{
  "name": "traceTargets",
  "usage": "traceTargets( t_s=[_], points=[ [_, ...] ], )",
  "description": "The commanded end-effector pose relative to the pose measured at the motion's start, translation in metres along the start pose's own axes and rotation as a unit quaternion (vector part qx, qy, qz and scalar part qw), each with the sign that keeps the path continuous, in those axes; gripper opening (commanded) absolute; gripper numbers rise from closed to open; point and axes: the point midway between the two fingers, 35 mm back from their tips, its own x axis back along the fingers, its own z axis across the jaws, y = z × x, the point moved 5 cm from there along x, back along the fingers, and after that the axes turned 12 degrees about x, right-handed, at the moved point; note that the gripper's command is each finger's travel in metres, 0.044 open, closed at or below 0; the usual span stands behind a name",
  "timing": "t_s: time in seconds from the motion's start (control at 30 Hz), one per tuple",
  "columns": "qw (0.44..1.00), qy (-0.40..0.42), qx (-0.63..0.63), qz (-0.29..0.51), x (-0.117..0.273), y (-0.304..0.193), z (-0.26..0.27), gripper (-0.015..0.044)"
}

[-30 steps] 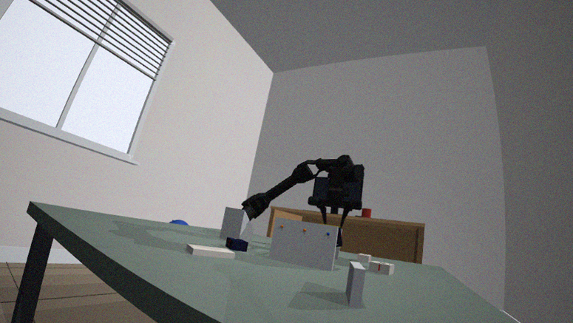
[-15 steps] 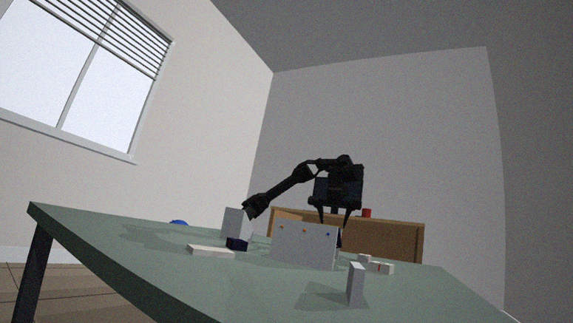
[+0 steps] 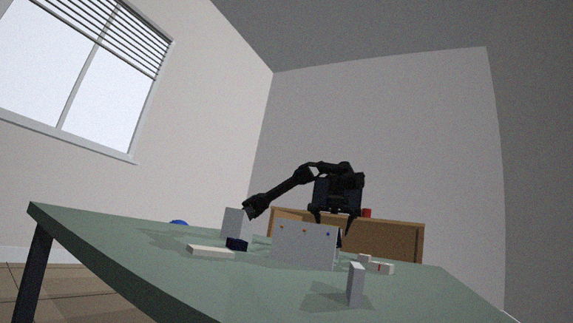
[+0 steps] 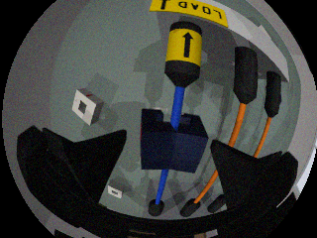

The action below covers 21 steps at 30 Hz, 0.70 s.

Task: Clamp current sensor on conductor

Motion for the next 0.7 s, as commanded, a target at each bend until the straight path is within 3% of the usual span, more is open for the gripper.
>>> traceTargets(
  t_s=[0.0, 0.67],
  points=[
    [1.000, -0.002, -0.001, 0.001, -0.009, 0.000, 0.000, 0.0440],
    [1.000, -0.002, -0.001, 0.002, -0.037, 0.000, 0.000, 0.0440]
  ],
)
